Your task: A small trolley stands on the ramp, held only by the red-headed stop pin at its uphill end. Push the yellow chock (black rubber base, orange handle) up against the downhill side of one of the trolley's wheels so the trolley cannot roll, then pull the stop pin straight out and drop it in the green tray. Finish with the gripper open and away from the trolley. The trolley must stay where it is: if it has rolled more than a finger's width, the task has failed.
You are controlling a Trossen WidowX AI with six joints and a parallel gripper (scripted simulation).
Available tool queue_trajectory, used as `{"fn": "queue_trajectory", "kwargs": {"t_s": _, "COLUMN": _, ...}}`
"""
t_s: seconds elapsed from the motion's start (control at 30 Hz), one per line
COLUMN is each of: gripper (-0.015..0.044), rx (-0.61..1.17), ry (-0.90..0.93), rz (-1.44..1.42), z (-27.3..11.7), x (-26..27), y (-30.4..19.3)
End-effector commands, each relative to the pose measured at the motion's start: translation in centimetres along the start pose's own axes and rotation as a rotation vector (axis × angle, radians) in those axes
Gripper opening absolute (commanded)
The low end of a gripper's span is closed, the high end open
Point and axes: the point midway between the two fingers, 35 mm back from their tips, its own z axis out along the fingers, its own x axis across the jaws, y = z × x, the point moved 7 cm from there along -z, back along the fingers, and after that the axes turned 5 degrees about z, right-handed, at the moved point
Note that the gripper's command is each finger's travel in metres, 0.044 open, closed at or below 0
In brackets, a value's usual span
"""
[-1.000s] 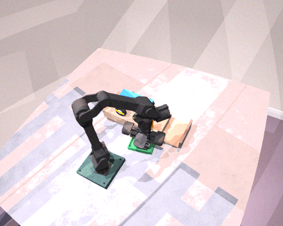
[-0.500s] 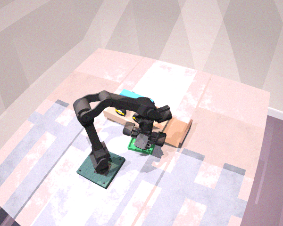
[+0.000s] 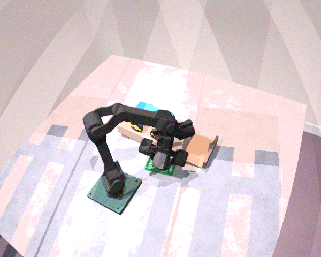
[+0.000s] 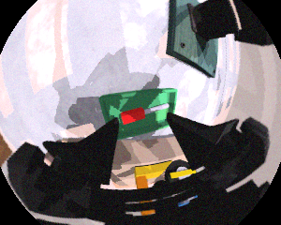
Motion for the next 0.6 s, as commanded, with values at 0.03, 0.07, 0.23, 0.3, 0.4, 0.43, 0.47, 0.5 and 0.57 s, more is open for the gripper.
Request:
{"fn": "queue_trajectory", "kwargs": {"t_s": 0.03, "gripper": 0.0340, "rx": 0.009, "ry": 0.017, "rz": -0.005, "z": -1.9, "x": -0.4, "y": 0.1}}
{"fn": "queue_trajectory", "kwargs": {"t_s": 0.07, "gripper": 0.0340, "rx": 0.009, "ry": 0.017, "rz": -0.005, "z": -2.2, "x": -0.5, "y": 0.1}}
{"fn": "queue_trajectory", "kwargs": {"t_s": 0.23, "gripper": 0.0440, "rx": 0.009, "ry": 0.018, "rz": -0.005, "z": -3.6, "x": -0.8, "y": 0.1}}
{"fn": "queue_trajectory", "kwargs": {"t_s": 0.3, "gripper": 0.0440, "rx": 0.009, "ry": 0.018, "rz": -0.005, "z": -3.9, "x": -0.8, "y": 0.1}}
{"fn": "queue_trajectory", "kwargs": {"t_s": 0.4, "gripper": 0.0440, "rx": 0.009, "ry": 0.018, "rz": -0.005, "z": -4.9, "x": -1.0, "y": 0.1}}
{"fn": "queue_trajectory", "kwargs": {"t_s": 0.43, "gripper": 0.0440, "rx": 0.009, "ry": 0.018, "rz": -0.005, "z": -5.2, "x": -1.0, "y": 0.1}}
{"fn": "queue_trajectory", "kwargs": {"t_s": 0.47, "gripper": 0.0440, "rx": 0.009, "ry": 0.018, "rz": -0.005, "z": -5.6, "x": -1.1, "y": 0.1}}
{"fn": "queue_trajectory", "kwargs": {"t_s": 0.5, "gripper": 0.0440, "rx": 0.009, "ry": 0.018, "rz": -0.005, "z": -5.8, "x": -1.1, "y": 0.2}}
{"fn": "queue_trajectory", "kwargs": {"t_s": 0.57, "gripper": 0.0440, "rx": 0.009, "ry": 0.018, "rz": -0.005, "z": -6.4, "x": -1.2, "y": 0.1}}
